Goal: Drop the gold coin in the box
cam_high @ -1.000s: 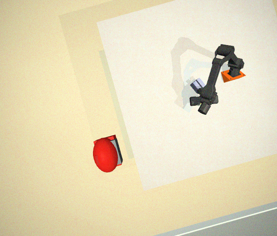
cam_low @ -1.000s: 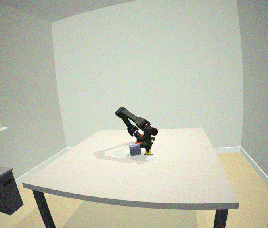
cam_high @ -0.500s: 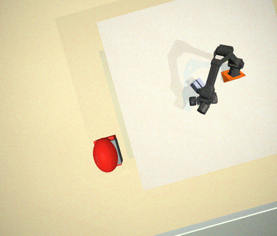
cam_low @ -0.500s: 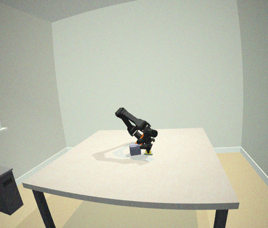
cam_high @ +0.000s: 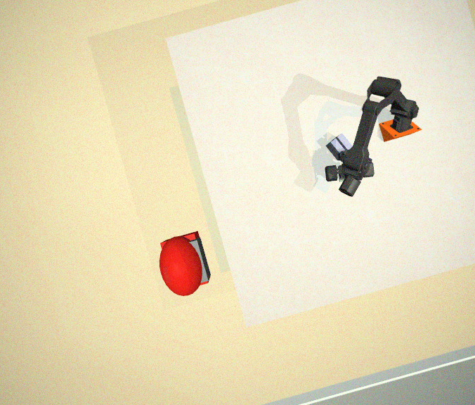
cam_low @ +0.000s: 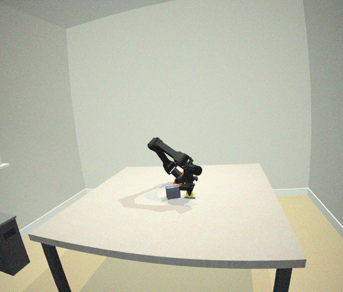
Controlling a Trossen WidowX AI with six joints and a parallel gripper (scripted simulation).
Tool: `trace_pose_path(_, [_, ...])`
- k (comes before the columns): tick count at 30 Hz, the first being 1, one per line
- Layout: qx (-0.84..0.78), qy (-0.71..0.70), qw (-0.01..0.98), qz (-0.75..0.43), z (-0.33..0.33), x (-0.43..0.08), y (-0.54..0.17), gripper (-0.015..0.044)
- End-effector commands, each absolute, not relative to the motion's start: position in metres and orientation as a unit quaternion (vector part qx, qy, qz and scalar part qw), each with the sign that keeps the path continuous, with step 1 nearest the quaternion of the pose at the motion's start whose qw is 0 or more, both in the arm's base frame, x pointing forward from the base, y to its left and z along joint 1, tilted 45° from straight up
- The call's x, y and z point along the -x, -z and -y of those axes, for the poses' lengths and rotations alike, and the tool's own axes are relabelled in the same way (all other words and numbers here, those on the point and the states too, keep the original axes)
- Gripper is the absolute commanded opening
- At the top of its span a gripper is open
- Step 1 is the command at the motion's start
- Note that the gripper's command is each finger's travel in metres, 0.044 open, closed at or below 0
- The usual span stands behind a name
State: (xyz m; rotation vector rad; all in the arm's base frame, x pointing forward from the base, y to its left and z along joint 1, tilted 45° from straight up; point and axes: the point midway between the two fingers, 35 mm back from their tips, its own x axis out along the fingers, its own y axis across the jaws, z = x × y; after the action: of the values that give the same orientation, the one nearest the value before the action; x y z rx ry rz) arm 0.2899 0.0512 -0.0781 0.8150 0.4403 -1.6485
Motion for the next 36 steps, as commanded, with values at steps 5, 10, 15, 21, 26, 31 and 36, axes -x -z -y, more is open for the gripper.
trace_pose_path(5, [-0.355,0.704,0.585,-0.189,-0.068,-0.296,0.064,0.0])
trace_pose_path(10, [-0.355,0.704,0.585,-0.189,-0.077,-0.297,0.055,0.0])
trace_pose_path(15, [-0.356,0.704,0.585,-0.19,-0.086,-0.298,0.046,0.0])
trace_pose_path(21, [-0.356,0.704,0.585,-0.19,-0.096,-0.298,0.035,0.0])
trace_pose_path(26, [-0.355,0.704,0.585,-0.19,-0.105,-0.298,0.025,0.0])
trace_pose_path(31, [-0.355,0.704,0.585,-0.19,-0.113,-0.297,0.016,0.0])
trace_pose_path(36, [-0.34,0.699,0.593,-0.207,-0.114,-0.298,0.015,0.0])
